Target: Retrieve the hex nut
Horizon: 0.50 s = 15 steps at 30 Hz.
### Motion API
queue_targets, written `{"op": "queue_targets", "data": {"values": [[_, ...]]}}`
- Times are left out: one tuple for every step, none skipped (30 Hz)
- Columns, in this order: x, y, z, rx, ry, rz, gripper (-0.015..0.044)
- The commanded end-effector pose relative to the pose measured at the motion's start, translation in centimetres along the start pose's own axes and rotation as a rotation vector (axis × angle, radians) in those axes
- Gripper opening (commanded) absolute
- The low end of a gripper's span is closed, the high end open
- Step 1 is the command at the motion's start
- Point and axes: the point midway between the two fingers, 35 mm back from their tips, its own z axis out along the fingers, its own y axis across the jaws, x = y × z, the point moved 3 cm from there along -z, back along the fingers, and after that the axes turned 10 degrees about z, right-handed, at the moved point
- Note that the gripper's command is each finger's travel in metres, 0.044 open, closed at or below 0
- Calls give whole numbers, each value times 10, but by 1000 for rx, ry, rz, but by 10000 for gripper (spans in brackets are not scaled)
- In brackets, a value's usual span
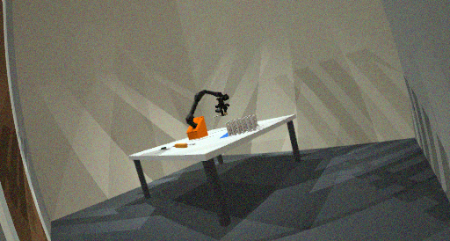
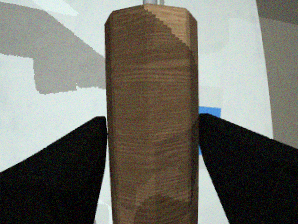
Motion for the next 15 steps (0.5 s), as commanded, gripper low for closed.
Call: {"op": "queue_targets", "data": {"values": [[2, 0, 6, -1, -9, -3, 0], [3, 0, 8, -1, -9, -3, 0], [3, 0, 9, -1, -8, -3, 0], [4, 0, 10, -1, -8, -3, 0], [5, 0, 12, -1, -8, -3, 0], [5, 0, 13, -1, -8, -3, 0], [6, 0, 14, -1, -8, -3, 0], [6, 1, 16, -1, -8, -3, 0], [7, 1, 17, -1, -8, -3, 0], [8, 1, 18, -1, -8, -3, 0], [8, 1, 20, -1, -8, -3, 0], [9, 1, 21, -1, -8, -3, 0], [10, 1, 22, -1, -8, -3, 0], [10, 1, 24, -1, -8, -3, 0], [11, 1, 25, -1, -8, -3, 0]]}}
